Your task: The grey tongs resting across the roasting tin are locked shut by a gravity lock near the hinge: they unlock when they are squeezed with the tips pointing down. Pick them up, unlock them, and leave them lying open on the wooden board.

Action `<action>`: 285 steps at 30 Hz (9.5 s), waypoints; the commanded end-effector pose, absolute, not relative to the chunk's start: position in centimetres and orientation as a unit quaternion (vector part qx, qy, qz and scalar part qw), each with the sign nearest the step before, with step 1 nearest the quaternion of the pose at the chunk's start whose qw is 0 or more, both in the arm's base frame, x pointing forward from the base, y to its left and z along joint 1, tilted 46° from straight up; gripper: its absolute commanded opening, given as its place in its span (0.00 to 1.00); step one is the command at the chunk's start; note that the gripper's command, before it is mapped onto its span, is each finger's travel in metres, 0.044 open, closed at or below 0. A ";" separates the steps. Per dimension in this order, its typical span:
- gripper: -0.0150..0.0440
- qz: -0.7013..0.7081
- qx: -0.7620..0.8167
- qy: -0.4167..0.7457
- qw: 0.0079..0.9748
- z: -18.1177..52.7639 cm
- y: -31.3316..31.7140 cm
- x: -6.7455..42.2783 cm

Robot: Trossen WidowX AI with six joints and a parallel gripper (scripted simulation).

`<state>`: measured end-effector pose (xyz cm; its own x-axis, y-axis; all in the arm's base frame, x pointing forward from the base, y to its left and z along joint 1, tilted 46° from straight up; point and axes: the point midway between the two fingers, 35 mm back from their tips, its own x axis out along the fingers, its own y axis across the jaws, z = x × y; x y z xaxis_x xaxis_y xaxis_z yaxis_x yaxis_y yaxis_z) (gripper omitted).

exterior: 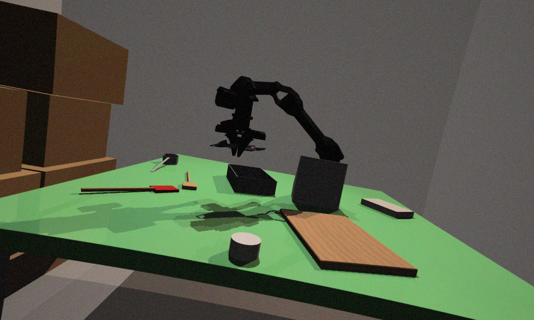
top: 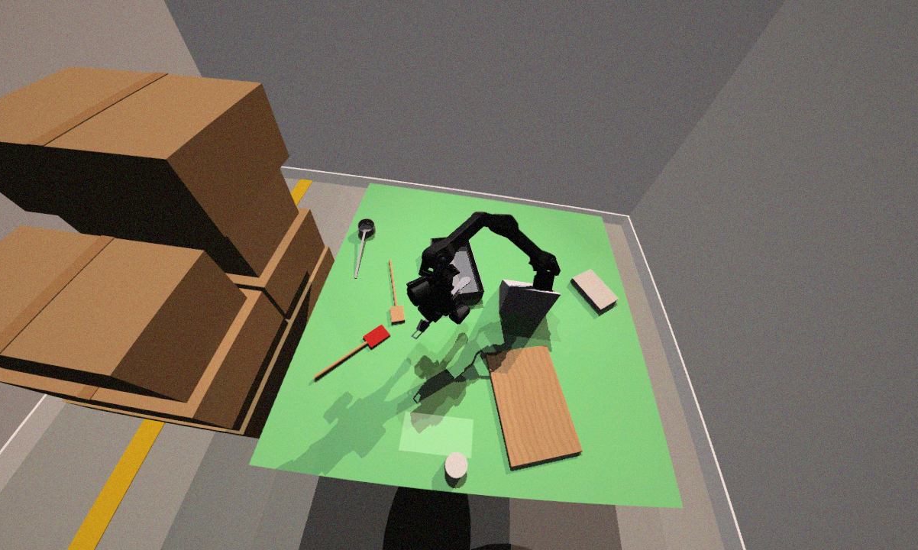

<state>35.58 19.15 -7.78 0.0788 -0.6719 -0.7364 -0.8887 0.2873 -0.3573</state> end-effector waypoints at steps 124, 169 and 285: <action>0.00 0.798 -0.371 0.422 0.219 -21.1 31.8 -2.5; 0.00 0.830 -0.314 0.388 0.249 -19.2 31.4 -2.1; 0.00 0.521 -0.730 0.443 0.000 -26.5 27.9 -4.5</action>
<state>-4.53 28.19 -26.11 0.0639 -0.6517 -0.7558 -0.6442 -0.6054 0.4675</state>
